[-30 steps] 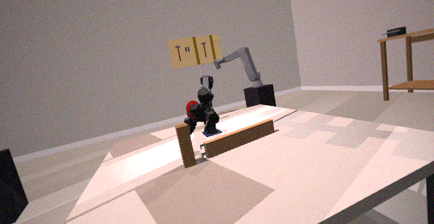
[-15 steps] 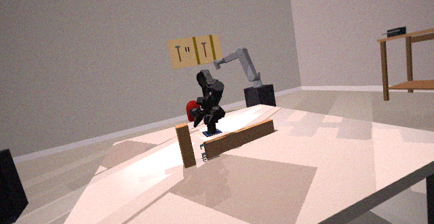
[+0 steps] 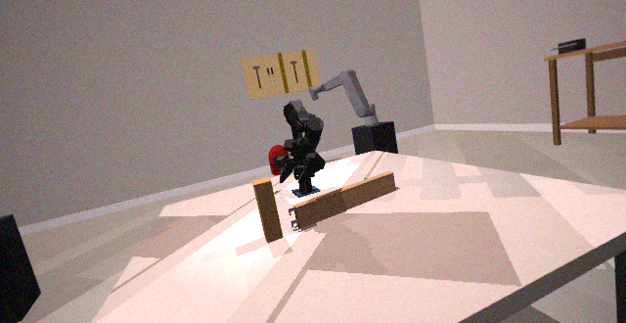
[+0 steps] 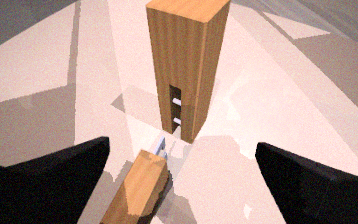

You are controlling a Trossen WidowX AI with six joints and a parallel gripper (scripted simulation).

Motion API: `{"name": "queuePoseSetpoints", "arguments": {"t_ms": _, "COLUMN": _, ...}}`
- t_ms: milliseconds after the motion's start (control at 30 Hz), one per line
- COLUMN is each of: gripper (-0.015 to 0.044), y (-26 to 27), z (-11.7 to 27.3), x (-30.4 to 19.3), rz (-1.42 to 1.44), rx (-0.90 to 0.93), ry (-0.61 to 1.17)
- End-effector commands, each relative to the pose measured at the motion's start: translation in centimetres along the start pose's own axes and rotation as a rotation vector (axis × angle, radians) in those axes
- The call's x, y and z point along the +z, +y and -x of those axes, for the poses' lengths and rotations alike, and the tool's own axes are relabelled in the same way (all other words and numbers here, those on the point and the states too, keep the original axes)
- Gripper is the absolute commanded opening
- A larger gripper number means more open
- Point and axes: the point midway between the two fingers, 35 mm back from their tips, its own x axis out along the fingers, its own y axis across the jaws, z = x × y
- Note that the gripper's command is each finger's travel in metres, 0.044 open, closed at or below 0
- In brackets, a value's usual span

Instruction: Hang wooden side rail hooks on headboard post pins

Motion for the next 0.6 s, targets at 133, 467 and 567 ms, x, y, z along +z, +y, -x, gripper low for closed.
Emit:
{"name": "queuePoseSetpoints", "arguments": {"t_ms": 133, "gripper": 0.0440, "y": 1.0, "z": 0.0, "x": -0.1, "rz": 0.347, "rx": 0.019, "ry": 0.098}}
{"name": "queuePoseSetpoints", "arguments": {"t_ms": 467, "gripper": 0.0440, "y": 3.1, "z": 0.4, "x": -0.6, "rz": 1.103, "rx": 0.182, "ry": 0.300}}
{"name": "queuePoseSetpoints", "arguments": {"t_ms": 567, "gripper": 0.0440, "y": 3.6, "z": 0.6, "x": -0.8, "rz": 1.319, "rx": 0.264, "ry": 0.349}}
